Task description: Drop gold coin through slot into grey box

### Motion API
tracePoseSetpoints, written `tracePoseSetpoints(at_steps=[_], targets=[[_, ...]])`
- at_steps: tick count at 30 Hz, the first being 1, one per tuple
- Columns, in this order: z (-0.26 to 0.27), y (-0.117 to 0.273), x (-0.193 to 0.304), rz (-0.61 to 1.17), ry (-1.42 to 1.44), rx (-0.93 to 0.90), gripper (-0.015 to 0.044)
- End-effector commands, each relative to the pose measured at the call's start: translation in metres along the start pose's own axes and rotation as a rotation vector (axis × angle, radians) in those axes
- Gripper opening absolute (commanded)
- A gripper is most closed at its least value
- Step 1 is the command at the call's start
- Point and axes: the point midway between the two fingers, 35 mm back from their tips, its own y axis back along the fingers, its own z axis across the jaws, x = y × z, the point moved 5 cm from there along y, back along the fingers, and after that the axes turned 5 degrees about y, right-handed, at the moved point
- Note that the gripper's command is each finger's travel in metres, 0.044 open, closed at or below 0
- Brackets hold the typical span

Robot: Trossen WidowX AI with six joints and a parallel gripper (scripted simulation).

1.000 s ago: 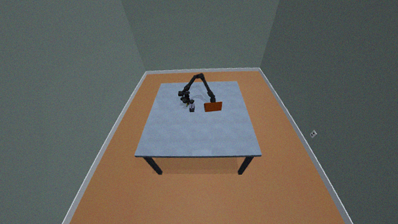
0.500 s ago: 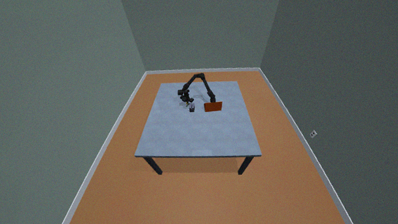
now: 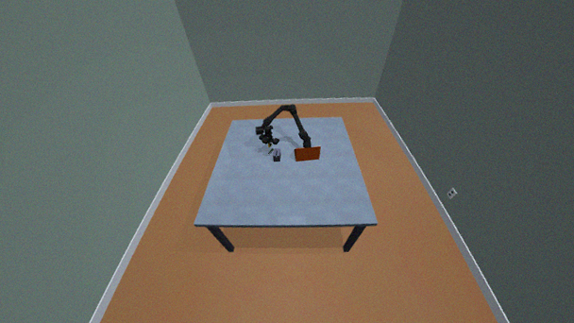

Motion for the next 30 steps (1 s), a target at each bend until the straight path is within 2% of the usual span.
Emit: tracePoseSetpoints(at_steps=[1,13,26,30], targets=[[-0.001,0.011,0.0,-0.004,-0.004,0.005,0.0],[0.001,0.032,0.002,-0.001,0.021,0.006,0.0],[-0.007,0.032,0.0,0.0,0.435,0.006,0.0],[-0.007,0.032,0.0,0.0,0.456,0.006,0.0]])
